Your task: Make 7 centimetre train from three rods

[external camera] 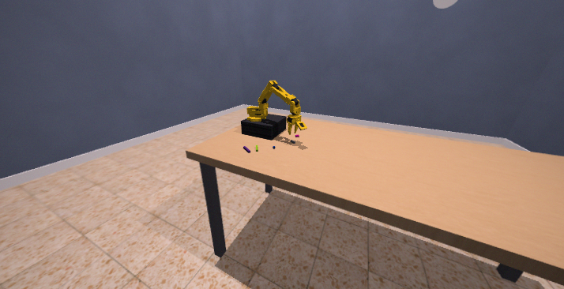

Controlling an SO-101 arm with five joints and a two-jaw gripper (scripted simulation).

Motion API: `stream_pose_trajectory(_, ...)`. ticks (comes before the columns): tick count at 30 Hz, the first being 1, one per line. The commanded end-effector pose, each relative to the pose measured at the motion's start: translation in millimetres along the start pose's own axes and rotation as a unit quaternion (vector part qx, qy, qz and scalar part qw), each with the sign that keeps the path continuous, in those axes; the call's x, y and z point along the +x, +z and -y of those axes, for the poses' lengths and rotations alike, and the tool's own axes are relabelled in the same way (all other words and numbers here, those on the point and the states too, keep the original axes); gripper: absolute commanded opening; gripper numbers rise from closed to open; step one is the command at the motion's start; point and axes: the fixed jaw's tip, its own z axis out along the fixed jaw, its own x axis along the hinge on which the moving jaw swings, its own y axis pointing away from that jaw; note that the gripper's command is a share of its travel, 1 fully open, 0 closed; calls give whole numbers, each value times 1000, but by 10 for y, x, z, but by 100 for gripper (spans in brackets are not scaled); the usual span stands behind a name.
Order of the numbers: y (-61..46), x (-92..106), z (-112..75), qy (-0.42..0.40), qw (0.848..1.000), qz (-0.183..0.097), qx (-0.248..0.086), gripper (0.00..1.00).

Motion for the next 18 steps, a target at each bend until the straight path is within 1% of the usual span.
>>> stream_pose_trajectory(1,33,30,-16,0,1000,-10,3,19)
stream_pose_trajectory(6,58,28,-17,0,1000,-10,3,19)
stream_pose_trajectory(10,104,24,-17,0,1000,-10,3,19)
stream_pose_trajectory(12,104,24,-17,0,1000,-10,3,19)
stream_pose_trajectory(18,208,19,-18,0,1000,-10,3,19)
